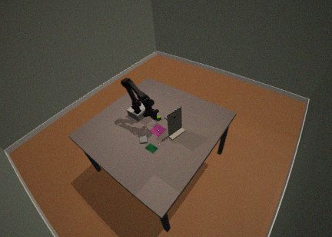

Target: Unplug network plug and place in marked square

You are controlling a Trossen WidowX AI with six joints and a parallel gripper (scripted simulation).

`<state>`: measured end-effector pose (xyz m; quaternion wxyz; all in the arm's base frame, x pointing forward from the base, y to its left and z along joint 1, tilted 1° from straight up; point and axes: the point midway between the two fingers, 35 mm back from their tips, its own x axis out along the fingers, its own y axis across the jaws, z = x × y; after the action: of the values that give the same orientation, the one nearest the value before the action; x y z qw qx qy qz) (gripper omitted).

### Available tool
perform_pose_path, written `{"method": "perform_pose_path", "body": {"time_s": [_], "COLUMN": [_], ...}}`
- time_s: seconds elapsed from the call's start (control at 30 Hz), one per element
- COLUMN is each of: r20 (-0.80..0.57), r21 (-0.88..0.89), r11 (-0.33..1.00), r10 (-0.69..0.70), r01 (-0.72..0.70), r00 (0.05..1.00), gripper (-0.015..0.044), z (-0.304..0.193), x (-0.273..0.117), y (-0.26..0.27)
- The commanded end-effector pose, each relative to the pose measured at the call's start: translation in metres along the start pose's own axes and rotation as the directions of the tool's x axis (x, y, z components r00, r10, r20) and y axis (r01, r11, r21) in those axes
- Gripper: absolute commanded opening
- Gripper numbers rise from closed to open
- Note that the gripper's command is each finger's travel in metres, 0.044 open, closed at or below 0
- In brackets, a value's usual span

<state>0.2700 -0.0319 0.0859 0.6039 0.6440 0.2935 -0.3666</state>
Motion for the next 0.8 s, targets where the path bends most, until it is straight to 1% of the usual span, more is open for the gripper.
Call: {"method": "perform_pose_path", "body": {"time_s": [0.0, 0.63, 0.73, 0.77], "r20": [-0.001, -0.003, -0.003, -0.003], "r21": [-0.001, -0.001, -0.001, -0.001], "r11": [1.000, 1.000, 1.000, 1.000], "r10": [0.009, 0.014, 0.014, 0.014], "r01": [-0.009, -0.014, -0.014, -0.014], "r00": [1.000, 1.000, 1.000, 1.000], "gripper": [0.0156, 0.0156, 0.0156, 0.0182], "z": [0.000, 0.000, 0.000, 0.000], "x": [-0.013, -0.070, -0.072, -0.072], "y": [0.012, 0.043, 0.044, 0.044]}}
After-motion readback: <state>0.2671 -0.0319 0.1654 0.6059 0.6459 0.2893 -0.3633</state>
